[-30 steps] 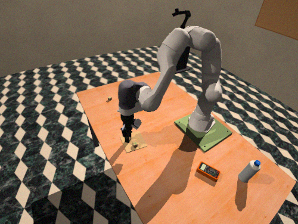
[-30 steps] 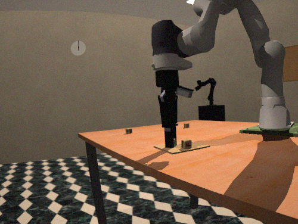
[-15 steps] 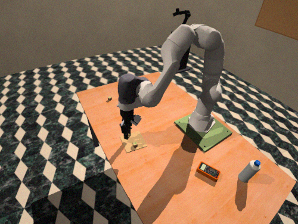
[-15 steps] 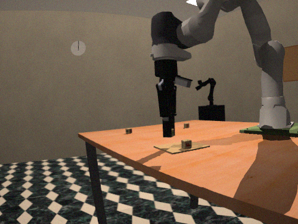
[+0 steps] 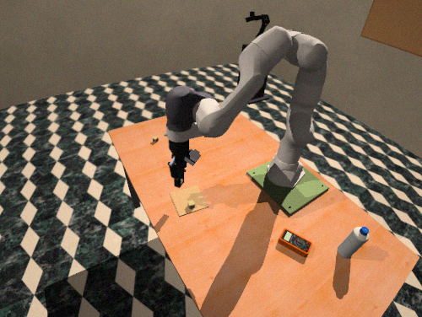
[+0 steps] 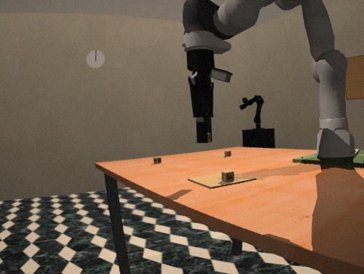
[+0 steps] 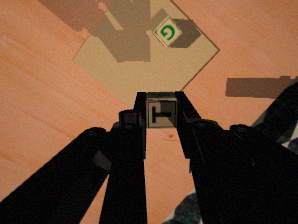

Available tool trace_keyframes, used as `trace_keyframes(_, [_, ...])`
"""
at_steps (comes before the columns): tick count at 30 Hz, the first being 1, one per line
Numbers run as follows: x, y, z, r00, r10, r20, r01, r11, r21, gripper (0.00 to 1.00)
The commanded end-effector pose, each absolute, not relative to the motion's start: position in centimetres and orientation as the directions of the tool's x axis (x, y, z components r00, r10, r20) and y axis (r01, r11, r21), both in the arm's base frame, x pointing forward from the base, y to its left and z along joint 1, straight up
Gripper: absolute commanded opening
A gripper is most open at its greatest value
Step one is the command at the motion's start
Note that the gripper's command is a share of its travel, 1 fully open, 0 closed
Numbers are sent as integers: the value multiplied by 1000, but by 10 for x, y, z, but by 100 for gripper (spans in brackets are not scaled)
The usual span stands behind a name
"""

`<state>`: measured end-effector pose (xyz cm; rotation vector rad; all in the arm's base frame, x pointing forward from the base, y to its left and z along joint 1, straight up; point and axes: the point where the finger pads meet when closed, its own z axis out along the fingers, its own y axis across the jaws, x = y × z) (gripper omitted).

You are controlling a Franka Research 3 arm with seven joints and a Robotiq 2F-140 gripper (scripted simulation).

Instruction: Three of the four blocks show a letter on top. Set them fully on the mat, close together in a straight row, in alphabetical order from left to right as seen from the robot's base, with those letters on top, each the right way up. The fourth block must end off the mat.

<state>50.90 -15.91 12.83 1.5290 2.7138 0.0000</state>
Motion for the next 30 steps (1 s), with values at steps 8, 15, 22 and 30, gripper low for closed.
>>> trace_keyframes(8, [503, -157, 128, -551, 834, -6, 834, 551, 4, 22])
trace_keyframes(15, [501, -158, 129, -676, 737, -7, 737, 676, 5, 22])
trace_keyframes(22, [500, -158, 130, -740, 672, -8, 672, 740, 5, 22])
trace_keyframes(30, [499, -159, 130, -790, 613, -9, 613, 790, 5, 22])
